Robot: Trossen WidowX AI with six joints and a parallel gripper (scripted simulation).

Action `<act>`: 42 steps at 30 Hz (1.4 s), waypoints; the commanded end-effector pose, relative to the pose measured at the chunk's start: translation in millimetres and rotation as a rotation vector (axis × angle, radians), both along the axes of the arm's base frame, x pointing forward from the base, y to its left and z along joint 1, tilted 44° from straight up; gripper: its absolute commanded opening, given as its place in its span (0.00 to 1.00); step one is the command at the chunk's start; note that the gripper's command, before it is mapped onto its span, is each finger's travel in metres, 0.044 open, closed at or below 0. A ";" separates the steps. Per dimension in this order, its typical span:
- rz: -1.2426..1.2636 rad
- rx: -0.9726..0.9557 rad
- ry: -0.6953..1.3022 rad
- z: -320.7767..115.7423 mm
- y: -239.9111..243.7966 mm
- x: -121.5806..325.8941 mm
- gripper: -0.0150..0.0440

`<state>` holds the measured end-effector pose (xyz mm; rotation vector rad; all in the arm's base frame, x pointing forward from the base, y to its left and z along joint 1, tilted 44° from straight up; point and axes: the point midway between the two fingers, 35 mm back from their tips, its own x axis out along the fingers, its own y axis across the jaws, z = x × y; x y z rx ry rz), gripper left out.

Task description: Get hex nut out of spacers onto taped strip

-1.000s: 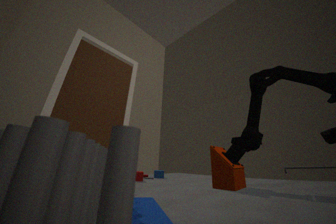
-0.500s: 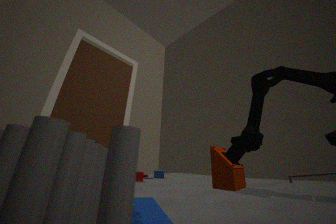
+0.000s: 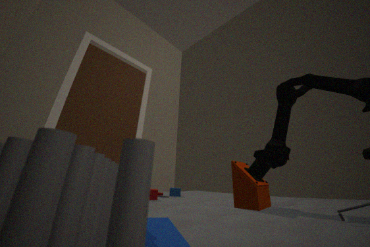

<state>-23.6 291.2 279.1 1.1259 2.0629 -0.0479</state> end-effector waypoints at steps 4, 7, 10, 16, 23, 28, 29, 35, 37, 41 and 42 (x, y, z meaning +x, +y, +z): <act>-0.022 0.076 -0.108 2.9 3.3 22.5 0.25; -0.002 0.099 -0.152 4.1 3.8 25.3 0.25; -0.004 0.118 -0.195 5.4 5.3 33.0 0.25; 0.046 0.169 -0.329 7.5 7.4 45.5 0.25; 0.145 0.238 -0.484 13.8 7.3 41.7 0.25; 0.227 0.270 -0.576 14.0 7.0 38.9 0.25; 0.247 0.277 -0.597 13.9 6.9 38.2 0.25; 0.386 0.327 -0.744 13.1 6.2 33.6 0.25; 0.432 0.344 -0.793 12.8 6.0 32.1 0.25; 0.525 0.379 -0.891 12.2 5.4 29.0 0.25; 0.548 0.388 -0.915 12.1 5.3 28.2 0.25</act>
